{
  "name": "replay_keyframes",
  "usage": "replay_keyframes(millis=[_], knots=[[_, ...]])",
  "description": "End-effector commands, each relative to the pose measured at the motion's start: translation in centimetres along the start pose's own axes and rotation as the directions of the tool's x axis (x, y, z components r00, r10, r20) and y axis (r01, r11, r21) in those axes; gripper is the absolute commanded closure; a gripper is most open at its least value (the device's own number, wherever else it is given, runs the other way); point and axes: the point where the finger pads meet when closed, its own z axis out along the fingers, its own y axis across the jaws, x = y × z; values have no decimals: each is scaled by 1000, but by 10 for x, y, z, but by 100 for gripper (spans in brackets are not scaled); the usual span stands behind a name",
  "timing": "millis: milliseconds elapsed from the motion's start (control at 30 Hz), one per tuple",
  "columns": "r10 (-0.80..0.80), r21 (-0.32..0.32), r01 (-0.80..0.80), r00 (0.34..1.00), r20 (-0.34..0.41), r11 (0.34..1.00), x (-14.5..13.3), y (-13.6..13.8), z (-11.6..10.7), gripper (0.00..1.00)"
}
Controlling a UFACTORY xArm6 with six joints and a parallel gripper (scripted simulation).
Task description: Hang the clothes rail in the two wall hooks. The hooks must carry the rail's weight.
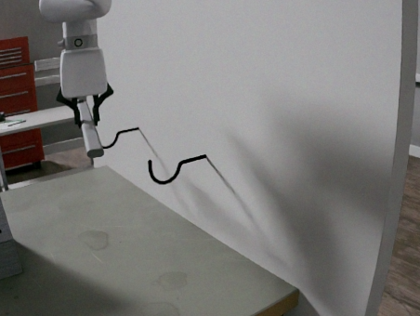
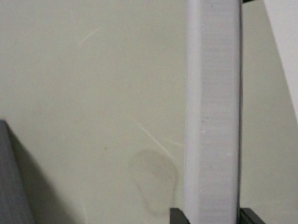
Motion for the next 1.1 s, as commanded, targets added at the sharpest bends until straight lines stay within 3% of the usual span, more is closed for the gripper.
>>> replay_keyframes(millis=[0, 200, 1067], knots=[[1, -2, -1, 1000, -2, 1000, -1, 3, -8, 100], [1, -2, -1, 1000, -2, 1000, -4, 7, -18, 100], [-14, -2, 14, 1000, -2, 1000, -4, 7, -19, 100]])
